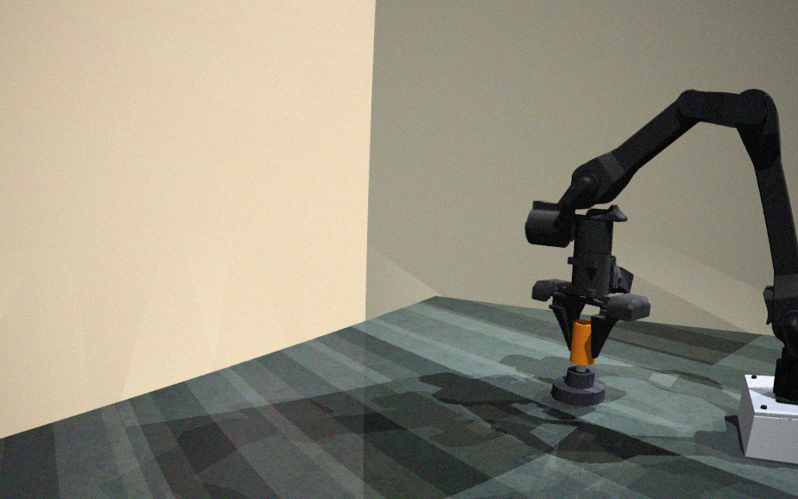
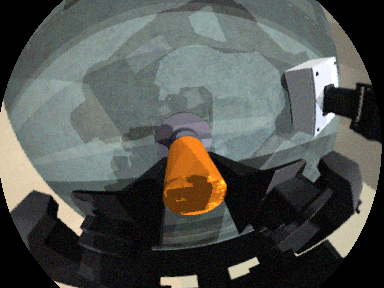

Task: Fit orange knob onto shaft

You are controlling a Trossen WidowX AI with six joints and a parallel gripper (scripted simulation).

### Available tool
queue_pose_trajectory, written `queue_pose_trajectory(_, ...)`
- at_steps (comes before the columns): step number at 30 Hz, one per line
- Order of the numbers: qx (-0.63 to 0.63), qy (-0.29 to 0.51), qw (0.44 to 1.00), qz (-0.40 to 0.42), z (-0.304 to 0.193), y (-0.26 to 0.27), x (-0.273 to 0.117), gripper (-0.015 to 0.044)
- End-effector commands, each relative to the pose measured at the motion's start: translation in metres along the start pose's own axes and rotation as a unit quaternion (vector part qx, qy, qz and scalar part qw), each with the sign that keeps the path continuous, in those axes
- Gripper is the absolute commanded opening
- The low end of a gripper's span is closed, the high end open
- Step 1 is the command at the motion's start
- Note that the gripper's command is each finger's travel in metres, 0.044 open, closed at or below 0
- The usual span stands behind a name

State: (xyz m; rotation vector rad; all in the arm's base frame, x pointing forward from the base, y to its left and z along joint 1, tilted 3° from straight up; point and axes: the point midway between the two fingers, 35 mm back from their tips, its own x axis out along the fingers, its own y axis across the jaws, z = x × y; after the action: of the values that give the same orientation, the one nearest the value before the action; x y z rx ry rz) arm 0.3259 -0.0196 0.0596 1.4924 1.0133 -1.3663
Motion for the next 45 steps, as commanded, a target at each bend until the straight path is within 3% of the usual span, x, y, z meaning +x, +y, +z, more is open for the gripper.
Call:
queue_pose_trajectory(1,0.0,0.001,1.0,0.0,0.0,0.0,0.001,0.0)
queue_pose_trajectory(25,0.028,0.001,1.0,0.0,0.0,0.0,0.001,0.0)
queue_pose_trajectory(45,-0.023,0.001,1.0,0.0,0.0,0.0,0.015,0.0)
